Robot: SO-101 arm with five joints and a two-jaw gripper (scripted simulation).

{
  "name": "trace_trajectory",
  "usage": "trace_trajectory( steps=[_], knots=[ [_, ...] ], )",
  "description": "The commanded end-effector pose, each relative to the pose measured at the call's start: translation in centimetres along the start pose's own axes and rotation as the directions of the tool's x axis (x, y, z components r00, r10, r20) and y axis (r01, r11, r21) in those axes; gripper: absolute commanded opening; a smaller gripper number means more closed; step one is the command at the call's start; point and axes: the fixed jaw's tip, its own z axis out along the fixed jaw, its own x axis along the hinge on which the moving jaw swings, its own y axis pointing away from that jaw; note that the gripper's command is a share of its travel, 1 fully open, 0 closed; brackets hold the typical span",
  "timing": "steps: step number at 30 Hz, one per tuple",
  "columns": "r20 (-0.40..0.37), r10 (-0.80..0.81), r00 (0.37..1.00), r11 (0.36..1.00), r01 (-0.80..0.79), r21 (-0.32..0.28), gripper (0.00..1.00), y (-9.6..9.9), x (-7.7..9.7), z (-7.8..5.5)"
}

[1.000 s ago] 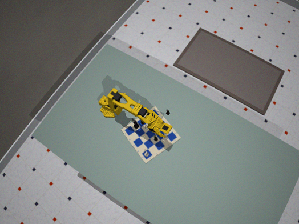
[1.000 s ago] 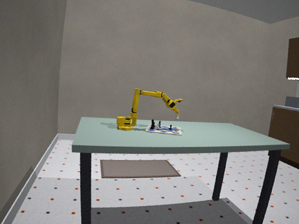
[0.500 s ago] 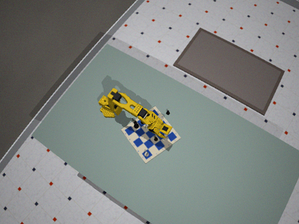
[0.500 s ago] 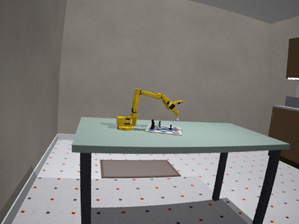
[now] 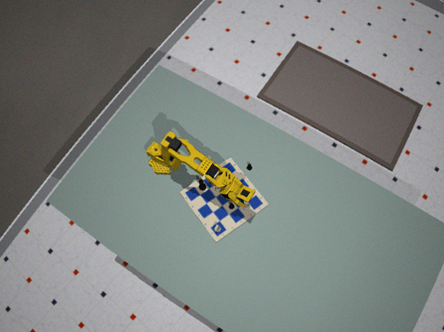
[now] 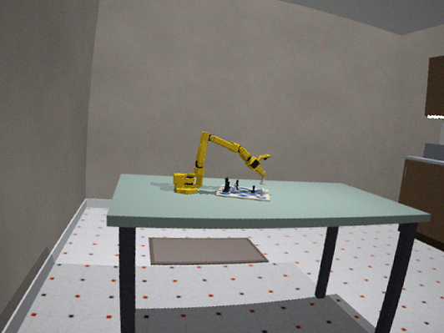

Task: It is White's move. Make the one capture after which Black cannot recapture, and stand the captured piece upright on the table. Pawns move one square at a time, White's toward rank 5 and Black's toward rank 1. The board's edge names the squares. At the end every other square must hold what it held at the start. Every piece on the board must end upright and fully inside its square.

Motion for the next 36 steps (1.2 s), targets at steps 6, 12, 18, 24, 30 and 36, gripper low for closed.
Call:
trace_trajectory(
  steps=[6,12,18,24,30,36],
  knots=[
    [-0.019,-0.005,1.0,1.0,0.005,-0.007,0.0,0.3,1.4,1.2],
    [-0.019,-0.005,1.0,1.0,0.005,-0.007,0.0,0.3,1.9,1.6],
    [-0.019,-0.005,1.0,1.0,0.005,-0.007,0.0,0.3,2.0,1.7],
    [-0.019,-0.006,1.0,1.0,0.005,-0.007,0.0,0.3,2.1,1.8],
    [-0.02,-0.01,1.0,1.0,0.009,-0.011,0.0,0.5,2.9,2.0],
    [-0.02,-0.01,1.0,1.0,0.01,-0.012,0.0,0.5,3.1,2.1]
  ],
)
